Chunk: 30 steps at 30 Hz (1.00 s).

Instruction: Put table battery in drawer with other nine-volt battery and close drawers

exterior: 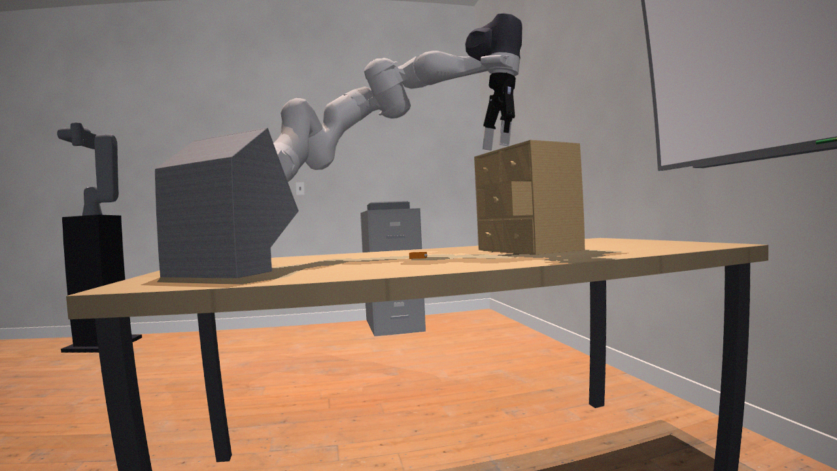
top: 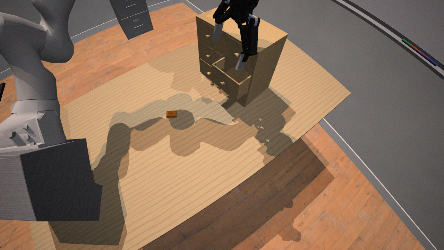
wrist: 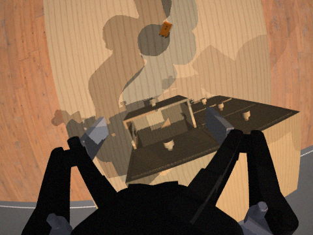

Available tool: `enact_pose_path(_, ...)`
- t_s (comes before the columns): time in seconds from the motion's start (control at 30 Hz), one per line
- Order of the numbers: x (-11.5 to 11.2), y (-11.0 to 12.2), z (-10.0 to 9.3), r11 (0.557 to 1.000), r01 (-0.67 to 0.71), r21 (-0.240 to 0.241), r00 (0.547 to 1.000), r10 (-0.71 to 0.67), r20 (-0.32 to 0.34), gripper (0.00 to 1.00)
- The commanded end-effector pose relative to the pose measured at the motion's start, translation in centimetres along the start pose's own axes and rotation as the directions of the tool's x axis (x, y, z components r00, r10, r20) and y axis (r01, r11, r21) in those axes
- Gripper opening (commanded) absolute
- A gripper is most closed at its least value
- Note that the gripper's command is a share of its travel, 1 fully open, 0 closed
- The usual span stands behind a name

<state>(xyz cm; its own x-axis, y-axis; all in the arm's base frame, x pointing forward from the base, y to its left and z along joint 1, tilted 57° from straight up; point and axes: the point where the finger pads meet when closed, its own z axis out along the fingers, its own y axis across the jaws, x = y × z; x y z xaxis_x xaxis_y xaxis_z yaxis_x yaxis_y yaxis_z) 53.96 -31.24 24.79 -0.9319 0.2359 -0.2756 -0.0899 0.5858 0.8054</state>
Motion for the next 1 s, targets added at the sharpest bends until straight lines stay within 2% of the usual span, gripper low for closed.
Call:
enact_pose_path(0.0, -0.1, 0.1, 0.0, 1.0, -0.003, -0.004, 1.0, 0.003, 0.002, 1.0)
enact_pose_path(0.17, 0.2, 0.1, -0.2, 1.0, 0.002, -0.001, 1.0, -0.002, 0.005, 1.0)
enact_pose_path(0.3, 1.2, -0.1, -1.0, 1.0, 0.025, 0.009, 1.0, -0.025, 0.018, 1.0)
enact_pose_path(0.57, 5.8, -0.7, -4.5, 0.991, 0.119, 0.057, 0.99, -0.123, 0.071, 1.0)
enact_pose_path(0.63, 5.8, -0.7, -4.5, 0.991, 0.119, 0.057, 0.99, -0.123, 0.071, 1.0)
enact_pose_path(0.83, 9.6, -1.2, -7.5, 0.976, 0.194, 0.1, 0.972, -0.205, 0.112, 1.0)
enact_pose_path(0.97, 10.9, -1.4, -8.5, 0.969, 0.219, 0.115, 0.965, -0.232, 0.125, 1.0)
